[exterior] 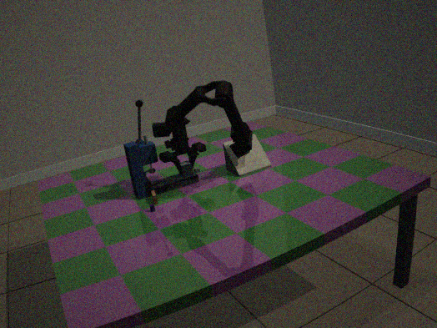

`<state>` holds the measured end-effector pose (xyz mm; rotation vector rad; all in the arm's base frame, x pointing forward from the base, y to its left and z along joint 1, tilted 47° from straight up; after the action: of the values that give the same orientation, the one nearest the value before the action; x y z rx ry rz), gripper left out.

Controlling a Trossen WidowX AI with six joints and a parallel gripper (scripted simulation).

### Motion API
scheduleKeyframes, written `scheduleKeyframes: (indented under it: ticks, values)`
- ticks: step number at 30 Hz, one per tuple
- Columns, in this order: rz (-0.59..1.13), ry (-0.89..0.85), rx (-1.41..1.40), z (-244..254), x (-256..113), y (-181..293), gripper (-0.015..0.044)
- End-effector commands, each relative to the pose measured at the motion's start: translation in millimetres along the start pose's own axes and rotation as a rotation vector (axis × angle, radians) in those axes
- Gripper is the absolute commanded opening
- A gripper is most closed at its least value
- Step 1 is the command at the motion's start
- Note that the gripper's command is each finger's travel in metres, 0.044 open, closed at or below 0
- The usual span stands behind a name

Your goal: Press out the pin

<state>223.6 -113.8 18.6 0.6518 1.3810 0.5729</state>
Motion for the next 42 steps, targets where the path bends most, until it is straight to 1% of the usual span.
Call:
scheduleKeyframes:
  ticks: [1,6,8,11,15,18,24,30,31,40,42]
  values:
    - [-0.001,0.001,-0.002,0.1,0.0,0.1,0.0262]
    - [-0.001,0.001,-0.002,0.1,0.0,0.1,0.0394]
    - [-0.001,0.000,-0.002,0.9,-9.7,-0.3,0.0440]
    - [-0.001,-0.002,-0.002,1.0,-41.9,-0.3,0.0440]
    - [-0.001,-0.003,-0.002,0.9,-44.4,-0.2,0.0440]
    - [-0.002,-0.004,-0.001,2.1,-56.2,-1.1,0.0361]
    - [-0.003,-0.007,0.004,1.5,-107.2,-1.8,0.0204]
    - [-0.003,-0.008,0.004,1.3,-109.2,-1.7,0.0046]
    - [-0.003,-0.008,0.004,1.3,-109.2,-1.7,0.0030]
    - [-0.003,-0.008,0.004,1.3,-109.2,-1.7,0.0030]
    - [-0.004,-0.007,0.005,-6.1,-110.0,-1.8,0.0030]
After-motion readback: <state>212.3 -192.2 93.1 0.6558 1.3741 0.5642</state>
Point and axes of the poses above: the point midway between the two fingers, 35 mm back from their tips, its own x axis out along the fingers, its own z axis across the jaws, y = z × x, the point moved 8 cm from there along -x, back along the fingers, and after that the axes turned 4 degrees about -x, right-handed, at the moved point
